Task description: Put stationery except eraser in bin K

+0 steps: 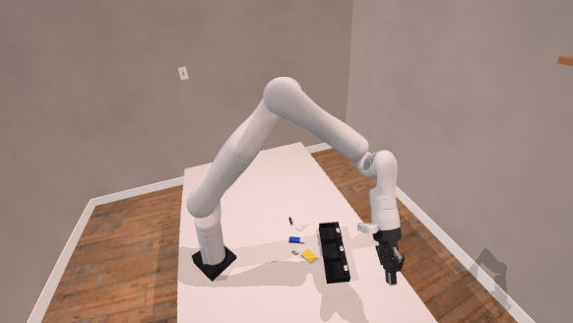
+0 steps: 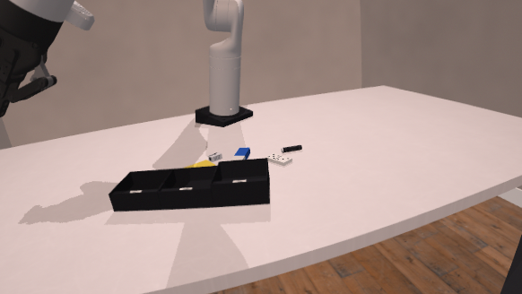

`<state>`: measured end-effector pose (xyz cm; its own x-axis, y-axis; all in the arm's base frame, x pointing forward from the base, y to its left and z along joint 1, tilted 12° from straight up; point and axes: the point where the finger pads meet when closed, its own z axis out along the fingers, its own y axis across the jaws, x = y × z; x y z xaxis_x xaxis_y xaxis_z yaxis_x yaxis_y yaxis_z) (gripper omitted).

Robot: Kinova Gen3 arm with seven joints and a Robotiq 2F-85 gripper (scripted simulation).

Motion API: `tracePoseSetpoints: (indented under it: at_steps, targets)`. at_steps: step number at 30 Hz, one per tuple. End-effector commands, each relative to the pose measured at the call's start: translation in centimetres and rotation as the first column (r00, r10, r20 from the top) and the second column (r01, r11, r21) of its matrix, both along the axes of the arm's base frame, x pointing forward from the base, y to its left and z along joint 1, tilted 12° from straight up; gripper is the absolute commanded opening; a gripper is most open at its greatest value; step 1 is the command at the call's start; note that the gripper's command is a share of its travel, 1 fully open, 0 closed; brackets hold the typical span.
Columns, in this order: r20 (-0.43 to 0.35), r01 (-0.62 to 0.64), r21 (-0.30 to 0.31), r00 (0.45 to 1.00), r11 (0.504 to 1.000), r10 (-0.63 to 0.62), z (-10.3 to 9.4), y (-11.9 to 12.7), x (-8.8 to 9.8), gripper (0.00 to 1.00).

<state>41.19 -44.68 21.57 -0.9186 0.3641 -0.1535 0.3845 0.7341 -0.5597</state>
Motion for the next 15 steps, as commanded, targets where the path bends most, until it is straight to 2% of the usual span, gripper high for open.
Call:
tracePoseSetpoints:
  at_steps: [1,3,6,8,11,13,15]
  targets:
    - [0.028,-0.009,0.032,1.000,0.999,0.009,1.2,1.7,-0.3,0.09]
    - [0.028,-0.009,0.033,1.000,0.999,0.009,1.2,3.1,-0.5,0.09]
    - [0.028,-0.009,0.033,1.000,0.999,0.009,1.2,3.1,-0.5,0.09]
    - [0.047,-0.039,0.109,0.998,0.993,0.034,1.2,4.7,-0.7,0.09]
    - [0.047,-0.039,0.109,0.998,0.993,0.034,1.2,7.0,-1.0,0.09]
    - [0.068,-0.073,0.184,0.996,0.980,0.061,1.2,8.7,-1.3,0.09]
    - [0.068,-0.073,0.184,0.996,0.980,0.061,1.3,10.3,-1.5,0.09]
